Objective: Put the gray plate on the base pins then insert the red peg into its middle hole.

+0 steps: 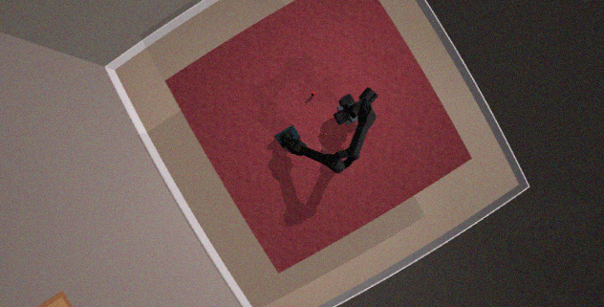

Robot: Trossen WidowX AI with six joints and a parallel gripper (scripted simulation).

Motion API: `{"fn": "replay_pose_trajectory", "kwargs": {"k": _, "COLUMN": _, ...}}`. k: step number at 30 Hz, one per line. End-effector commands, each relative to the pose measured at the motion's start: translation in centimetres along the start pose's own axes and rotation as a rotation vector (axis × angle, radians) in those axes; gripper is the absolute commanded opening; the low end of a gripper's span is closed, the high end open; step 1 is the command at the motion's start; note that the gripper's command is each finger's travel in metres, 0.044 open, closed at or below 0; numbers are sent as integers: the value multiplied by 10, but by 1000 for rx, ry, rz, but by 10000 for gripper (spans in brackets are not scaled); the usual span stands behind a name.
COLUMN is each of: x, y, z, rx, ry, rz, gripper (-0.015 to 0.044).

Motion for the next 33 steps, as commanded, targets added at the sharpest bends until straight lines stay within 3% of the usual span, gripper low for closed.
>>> {"fn": "replay_pose_trajectory", "kwargs": {"k": 1, "x": 2, "y": 2, "z": 1, "rx": -9, "ry": -7, "rz": -2, "gripper": 0}}
{"fn": "replay_pose_trajectory", "kwargs": {"k": 33, "x": 1, "y": -12, "z": 3, "rx": -9, "ry": -7, "rz": -1, "gripper": 0}}
Point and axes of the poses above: the point midway between the two fingers, 35 mm back from their tips, its own y axis back along the fingers, its own z axis across the jaws, x = y × z, the point moved 4 cm from there along y, back along the fingers, and after that the axes turned 5 degrees about -y, right-handed, at the moved point
